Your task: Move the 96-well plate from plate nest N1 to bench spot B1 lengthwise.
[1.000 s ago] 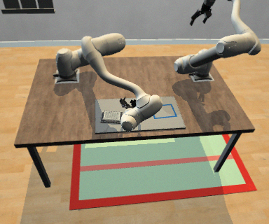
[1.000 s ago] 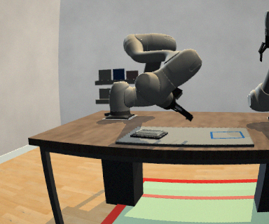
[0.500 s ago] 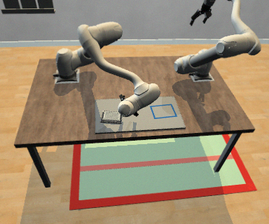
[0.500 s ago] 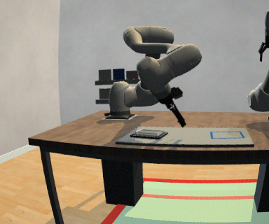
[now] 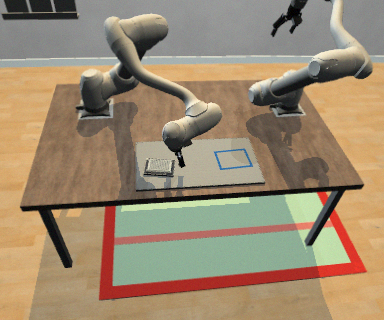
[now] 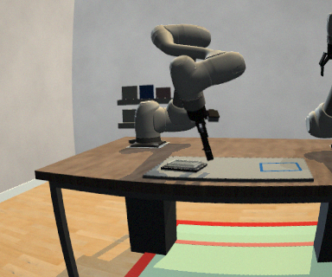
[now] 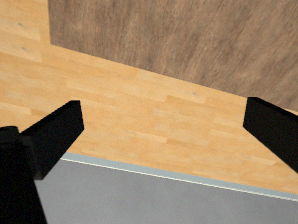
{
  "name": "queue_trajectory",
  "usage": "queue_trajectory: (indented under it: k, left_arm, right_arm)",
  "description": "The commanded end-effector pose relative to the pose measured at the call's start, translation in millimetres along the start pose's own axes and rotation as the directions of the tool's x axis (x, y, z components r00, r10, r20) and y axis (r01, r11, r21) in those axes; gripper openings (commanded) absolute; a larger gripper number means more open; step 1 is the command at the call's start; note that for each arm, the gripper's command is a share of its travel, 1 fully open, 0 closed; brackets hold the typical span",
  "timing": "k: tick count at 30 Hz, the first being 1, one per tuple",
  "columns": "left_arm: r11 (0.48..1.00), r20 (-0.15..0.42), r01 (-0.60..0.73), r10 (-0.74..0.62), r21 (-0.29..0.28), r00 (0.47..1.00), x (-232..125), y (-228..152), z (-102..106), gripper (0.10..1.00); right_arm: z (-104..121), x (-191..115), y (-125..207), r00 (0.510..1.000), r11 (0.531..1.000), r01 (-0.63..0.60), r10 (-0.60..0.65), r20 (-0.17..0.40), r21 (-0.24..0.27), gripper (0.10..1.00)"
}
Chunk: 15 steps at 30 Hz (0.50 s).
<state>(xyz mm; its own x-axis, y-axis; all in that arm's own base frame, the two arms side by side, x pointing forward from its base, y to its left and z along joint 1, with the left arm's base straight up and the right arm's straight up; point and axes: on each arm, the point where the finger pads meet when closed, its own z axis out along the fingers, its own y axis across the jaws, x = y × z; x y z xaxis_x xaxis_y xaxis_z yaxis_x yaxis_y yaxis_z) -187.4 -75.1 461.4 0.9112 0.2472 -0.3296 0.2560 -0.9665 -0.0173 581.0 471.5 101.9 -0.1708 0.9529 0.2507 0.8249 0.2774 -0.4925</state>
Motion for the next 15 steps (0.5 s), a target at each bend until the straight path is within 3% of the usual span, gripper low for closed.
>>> queue_trajectory:
  k: [1,11,13,15]
  left_arm:
    - [1.0,0.0,0.0,0.0,0.0,1.0,0,0,0,1.0]
    - [1.0,0.0,0.0,0.0,0.0,1.0,0,0,0,1.0]
    - [1.0,0.0,0.0,0.0,0.0,1.0,0,0,0,1.0]
    - [1.0,0.0,0.0,0.0,0.0,1.0,0,0,0,1.0]
  right_arm:
    - [-2,-14,-2,0.996,0.993,-0.08,0.083,0.041,-0.084,1.0]
    - [-14,-58,-6,0.952,0.906,-0.255,0.296,0.077,-0.338,1.0]
    - [-14,-58,-6,0.952,0.906,-0.255,0.296,0.077,-0.338,1.0]
    - [-19,-67,-8,0.94,0.877,-0.282,0.334,0.071,-0.39,1.0]
